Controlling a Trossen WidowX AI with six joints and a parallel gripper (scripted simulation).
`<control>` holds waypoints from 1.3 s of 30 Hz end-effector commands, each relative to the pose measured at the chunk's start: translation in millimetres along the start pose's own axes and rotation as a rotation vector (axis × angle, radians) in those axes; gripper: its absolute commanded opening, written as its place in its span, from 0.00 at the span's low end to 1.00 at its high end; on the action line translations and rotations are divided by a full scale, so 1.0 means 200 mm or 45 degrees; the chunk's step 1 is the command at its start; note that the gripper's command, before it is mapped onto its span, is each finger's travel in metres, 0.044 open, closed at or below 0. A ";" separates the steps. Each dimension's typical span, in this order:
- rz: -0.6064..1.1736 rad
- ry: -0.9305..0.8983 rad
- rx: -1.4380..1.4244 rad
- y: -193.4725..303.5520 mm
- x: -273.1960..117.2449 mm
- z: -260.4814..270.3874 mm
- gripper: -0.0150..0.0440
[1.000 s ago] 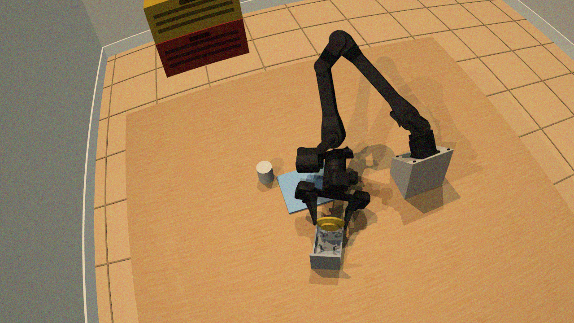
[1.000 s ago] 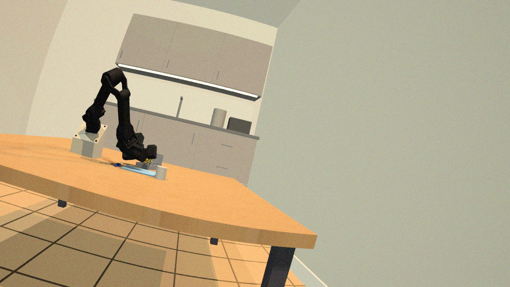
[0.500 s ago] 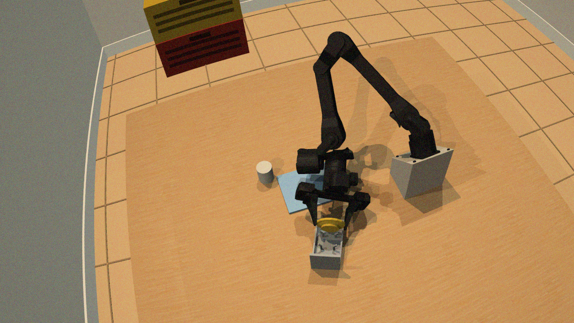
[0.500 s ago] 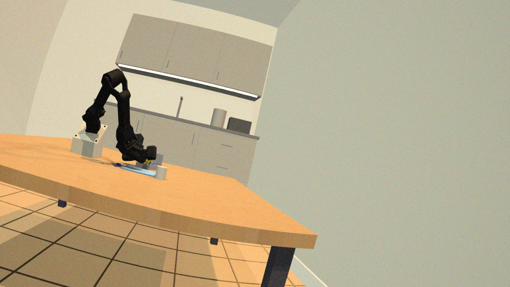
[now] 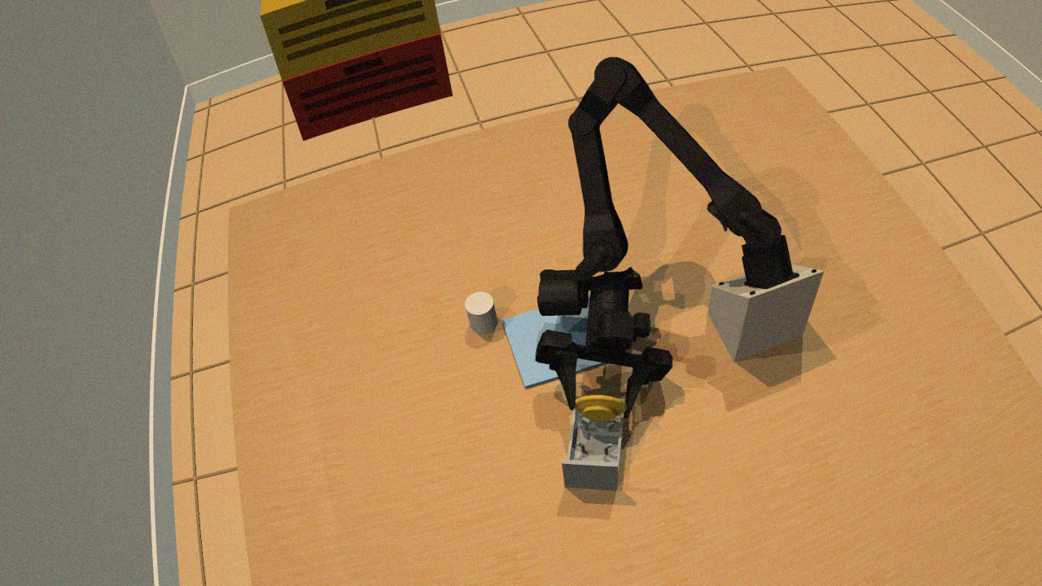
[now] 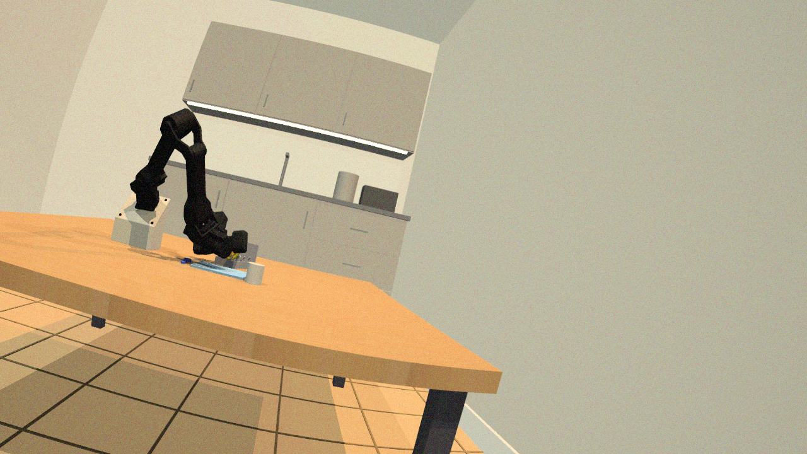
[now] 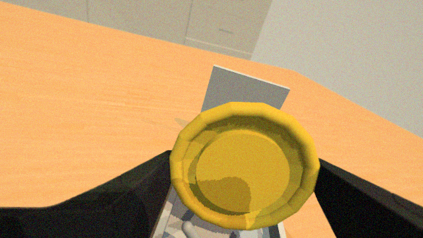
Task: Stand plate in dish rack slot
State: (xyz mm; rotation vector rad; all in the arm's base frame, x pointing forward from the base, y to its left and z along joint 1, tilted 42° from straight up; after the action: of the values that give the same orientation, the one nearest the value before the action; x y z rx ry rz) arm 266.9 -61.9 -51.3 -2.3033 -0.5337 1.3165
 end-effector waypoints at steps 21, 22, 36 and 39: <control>-0.012 0.011 0.014 -0.53 -0.08 -0.21 0.93; -0.013 0.012 0.015 -0.54 -0.08 -0.22 0.93; 0.131 -0.128 0.325 -0.57 -0.05 -0.19 0.93; 0.194 -0.171 0.432 -0.58 -0.04 -0.18 0.93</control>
State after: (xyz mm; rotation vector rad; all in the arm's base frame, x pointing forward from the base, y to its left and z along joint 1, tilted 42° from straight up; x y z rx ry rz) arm 280.8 20.9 33.8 -2.0959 -0.2861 1.4584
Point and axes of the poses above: the point midway between the two fingers, 35 mm back from their tips, its own x axis out along the fingers, its own z axis across the jaws, y = z × x, the point moved 3 cm from there along -x, back along the fingers
